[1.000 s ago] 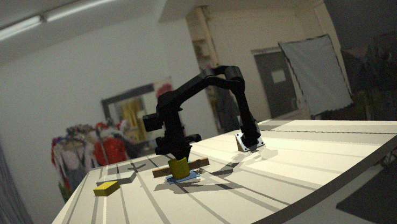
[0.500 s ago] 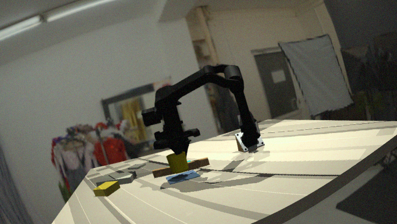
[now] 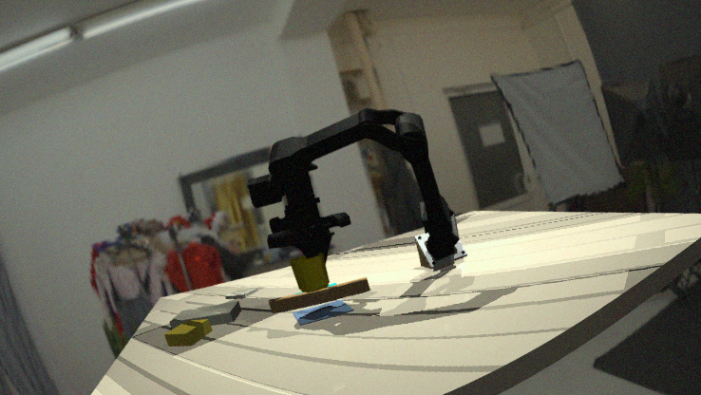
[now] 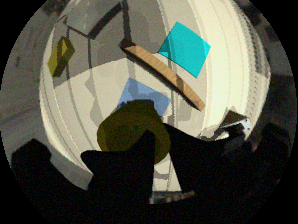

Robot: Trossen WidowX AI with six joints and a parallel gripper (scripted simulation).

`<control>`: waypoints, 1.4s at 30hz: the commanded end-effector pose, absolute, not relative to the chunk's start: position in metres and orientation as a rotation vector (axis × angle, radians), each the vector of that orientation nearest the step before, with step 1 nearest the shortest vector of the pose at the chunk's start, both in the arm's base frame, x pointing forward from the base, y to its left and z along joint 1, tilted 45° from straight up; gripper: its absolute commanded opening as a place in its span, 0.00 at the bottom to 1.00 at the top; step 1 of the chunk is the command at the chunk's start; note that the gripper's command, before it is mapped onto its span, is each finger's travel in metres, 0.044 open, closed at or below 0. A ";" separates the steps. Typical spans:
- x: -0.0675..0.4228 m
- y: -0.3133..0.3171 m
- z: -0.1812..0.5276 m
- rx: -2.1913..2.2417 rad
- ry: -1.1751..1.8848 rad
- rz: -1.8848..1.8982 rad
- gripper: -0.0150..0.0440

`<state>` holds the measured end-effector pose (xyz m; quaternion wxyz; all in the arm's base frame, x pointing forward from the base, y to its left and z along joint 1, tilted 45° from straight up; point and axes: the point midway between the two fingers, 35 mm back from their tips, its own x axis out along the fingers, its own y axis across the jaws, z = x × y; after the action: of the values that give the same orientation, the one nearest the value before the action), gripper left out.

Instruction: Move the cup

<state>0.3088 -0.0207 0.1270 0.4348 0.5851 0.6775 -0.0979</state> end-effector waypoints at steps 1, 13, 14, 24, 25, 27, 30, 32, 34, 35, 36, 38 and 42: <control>0.309 -0.021 0.127 1.458 1.686 -0.245 0.25; 0.309 -0.021 0.126 1.458 1.686 -0.245 0.25; 0.309 -0.022 0.126 1.458 1.686 -0.245 0.25; 0.304 -0.042 0.107 1.450 1.683 -0.246 0.25; 0.304 -0.044 0.105 1.450 1.683 -0.246 0.25; 0.303 -0.049 0.101 1.449 1.683 -0.246 0.25; 0.302 -0.055 0.095 1.448 1.682 -0.247 0.25; 0.301 -0.060 0.091 1.448 1.682 -0.247 0.25; 0.300 -0.064 0.087 1.448 1.682 -0.247 0.25; 0.299 -0.066 0.085 1.447 1.682 -0.247 0.25; 0.299 -0.068 0.083 1.447 1.682 -0.248 0.25; 0.298 -0.073 0.079 1.447 1.682 -0.248 0.25; 0.295 -0.081 0.071 1.446 1.681 -0.248 0.25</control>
<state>0.2977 -0.0739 0.0774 0.4378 0.5840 0.6764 -0.0990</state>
